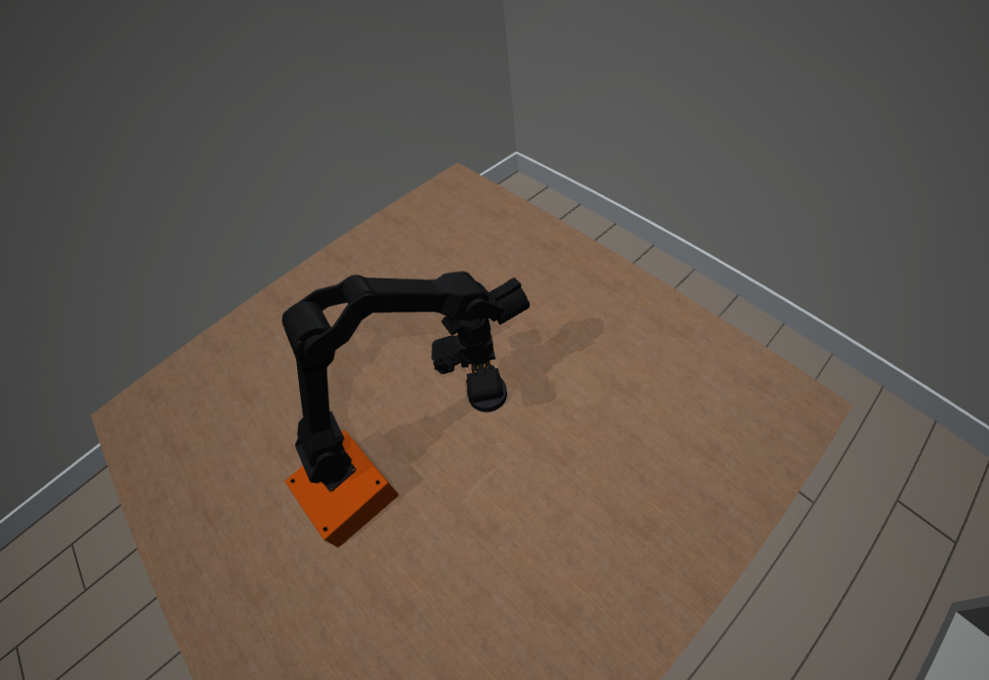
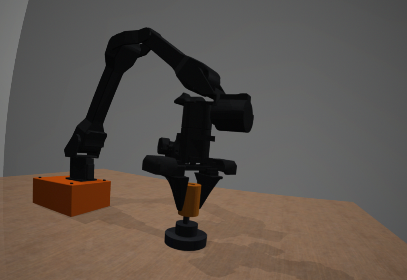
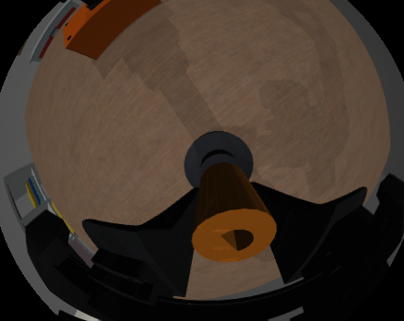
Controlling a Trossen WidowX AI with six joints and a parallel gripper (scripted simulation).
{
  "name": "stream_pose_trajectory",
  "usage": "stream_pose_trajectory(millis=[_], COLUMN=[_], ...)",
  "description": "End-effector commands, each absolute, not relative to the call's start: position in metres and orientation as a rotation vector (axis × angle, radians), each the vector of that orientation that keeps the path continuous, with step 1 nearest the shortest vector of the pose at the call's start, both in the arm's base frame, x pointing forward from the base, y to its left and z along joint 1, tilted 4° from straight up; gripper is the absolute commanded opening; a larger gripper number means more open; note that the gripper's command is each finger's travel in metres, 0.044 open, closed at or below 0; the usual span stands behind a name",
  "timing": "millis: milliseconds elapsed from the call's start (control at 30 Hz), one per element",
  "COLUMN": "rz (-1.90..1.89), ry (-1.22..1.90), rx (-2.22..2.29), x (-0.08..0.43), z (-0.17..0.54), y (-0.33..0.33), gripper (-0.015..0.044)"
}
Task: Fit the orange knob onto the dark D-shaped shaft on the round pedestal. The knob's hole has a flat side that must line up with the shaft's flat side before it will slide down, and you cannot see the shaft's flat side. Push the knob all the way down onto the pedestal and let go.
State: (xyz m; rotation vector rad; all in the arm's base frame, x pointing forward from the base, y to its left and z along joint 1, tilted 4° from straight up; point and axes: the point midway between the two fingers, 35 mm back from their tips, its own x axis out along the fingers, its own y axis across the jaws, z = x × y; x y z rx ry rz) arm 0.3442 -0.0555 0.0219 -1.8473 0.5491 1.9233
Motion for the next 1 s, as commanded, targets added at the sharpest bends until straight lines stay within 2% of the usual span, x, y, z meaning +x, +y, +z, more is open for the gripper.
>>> stream_pose_trajectory(millis=[0,467,700,967], rz=[1.924,1.924,2.043,2.048], ry=[0.546,0.546,0.366,0.356], rx=[-1.852,-1.852,-1.971,-1.977], x=[0.3438,0.3398,0.3404,0.3433], z=[0.0207,0.0244,0.0262,0.0261], y=[-0.0555,-0.0551,-0.0552,-0.0554], gripper=[0.0,0.0,0.0,0.0])
